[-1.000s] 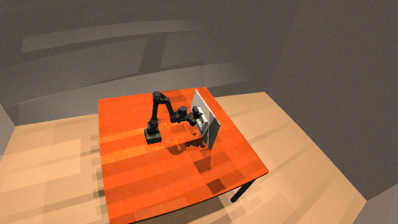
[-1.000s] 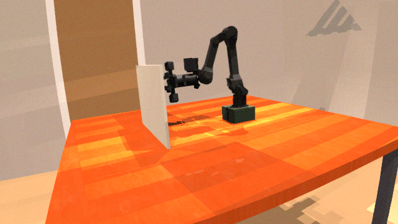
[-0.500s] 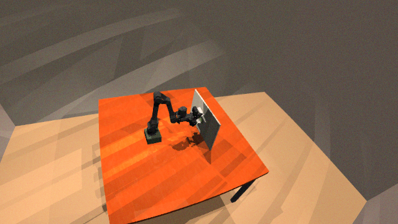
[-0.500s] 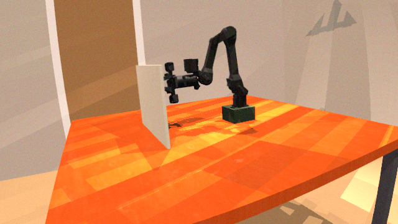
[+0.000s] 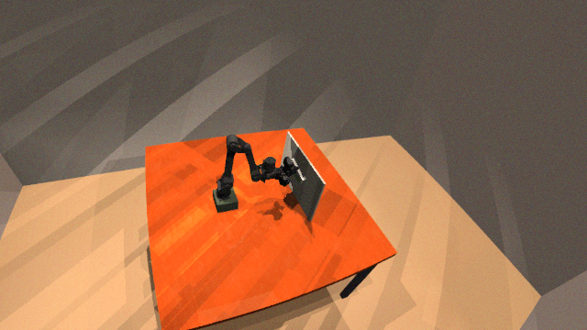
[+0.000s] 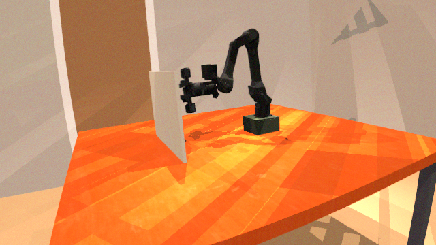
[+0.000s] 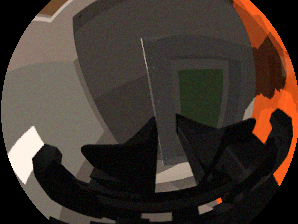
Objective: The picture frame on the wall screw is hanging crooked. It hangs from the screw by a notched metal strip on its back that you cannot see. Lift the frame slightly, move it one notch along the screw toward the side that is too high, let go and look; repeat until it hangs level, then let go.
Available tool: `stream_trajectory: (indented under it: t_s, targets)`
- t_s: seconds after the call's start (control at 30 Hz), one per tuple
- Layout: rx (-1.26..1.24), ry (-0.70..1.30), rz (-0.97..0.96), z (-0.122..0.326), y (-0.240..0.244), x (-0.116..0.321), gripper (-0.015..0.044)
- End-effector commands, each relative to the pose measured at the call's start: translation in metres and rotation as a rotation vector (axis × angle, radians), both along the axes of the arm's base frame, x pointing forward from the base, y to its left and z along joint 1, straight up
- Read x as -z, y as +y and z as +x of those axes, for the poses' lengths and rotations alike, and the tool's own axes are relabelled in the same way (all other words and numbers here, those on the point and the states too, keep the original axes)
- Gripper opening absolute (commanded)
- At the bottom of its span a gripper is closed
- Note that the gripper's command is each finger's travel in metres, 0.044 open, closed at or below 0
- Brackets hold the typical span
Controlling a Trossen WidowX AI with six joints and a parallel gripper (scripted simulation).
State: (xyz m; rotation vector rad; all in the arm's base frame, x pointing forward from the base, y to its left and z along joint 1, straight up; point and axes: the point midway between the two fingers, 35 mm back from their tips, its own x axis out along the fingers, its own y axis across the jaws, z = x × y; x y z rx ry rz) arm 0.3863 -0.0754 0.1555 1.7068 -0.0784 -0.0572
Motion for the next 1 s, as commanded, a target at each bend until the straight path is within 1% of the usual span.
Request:
stream_trajectory:
  t_s: [0.0, 0.1, 0.23, 0.77, 0.97]
  targets:
    - [0.0, 0.0, -0.005, -0.0001, 0.0001, 0.0001, 0.0]
    - [0.0, 0.0, -0.005, -0.0001, 0.0001, 0.0001, 0.0]
    - [0.001, 0.006, -0.073, 0.0, 0.0001, -0.0001, 0.0]
    - [0.002, 0.013, -0.154, 0.0, 0.0003, -0.0013, 0.0]
    - [0.001, 0.009, -0.135, -0.0001, 0.0003, -0.0014, 0.0157]
